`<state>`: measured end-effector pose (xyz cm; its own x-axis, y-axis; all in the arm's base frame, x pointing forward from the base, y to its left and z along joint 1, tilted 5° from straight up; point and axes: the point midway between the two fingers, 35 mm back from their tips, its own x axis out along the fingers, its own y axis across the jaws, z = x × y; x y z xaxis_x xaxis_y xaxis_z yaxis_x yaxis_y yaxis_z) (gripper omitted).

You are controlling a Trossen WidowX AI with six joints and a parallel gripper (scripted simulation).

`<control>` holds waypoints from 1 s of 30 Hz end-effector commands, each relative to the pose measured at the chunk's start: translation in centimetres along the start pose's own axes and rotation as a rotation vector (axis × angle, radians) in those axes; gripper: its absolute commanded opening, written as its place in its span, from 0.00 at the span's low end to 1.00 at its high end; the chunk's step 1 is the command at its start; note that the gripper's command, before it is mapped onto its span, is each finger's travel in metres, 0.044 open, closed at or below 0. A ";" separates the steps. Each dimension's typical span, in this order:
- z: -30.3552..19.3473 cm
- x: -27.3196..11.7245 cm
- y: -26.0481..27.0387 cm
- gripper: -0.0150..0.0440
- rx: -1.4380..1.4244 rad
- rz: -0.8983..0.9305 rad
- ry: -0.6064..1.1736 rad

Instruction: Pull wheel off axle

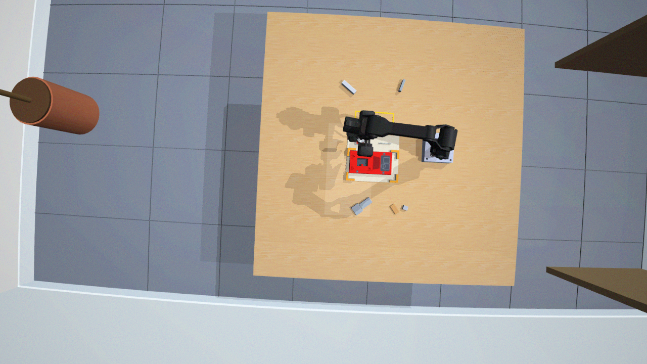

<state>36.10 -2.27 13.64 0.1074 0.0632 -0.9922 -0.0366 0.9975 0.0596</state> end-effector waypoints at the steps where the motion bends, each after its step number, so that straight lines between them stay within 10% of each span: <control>1: 0.0 0.4 -0.2 0.76 -0.005 -0.005 0.016; 26: -0.2 7.9 -0.5 0.76 -0.005 -0.005 0.016; 30: -0.1 7.5 -0.4 0.58 -0.005 -0.002 0.008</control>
<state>36.82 -2.21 6.15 0.0987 0.0613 -0.9932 -0.0413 0.9975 0.0575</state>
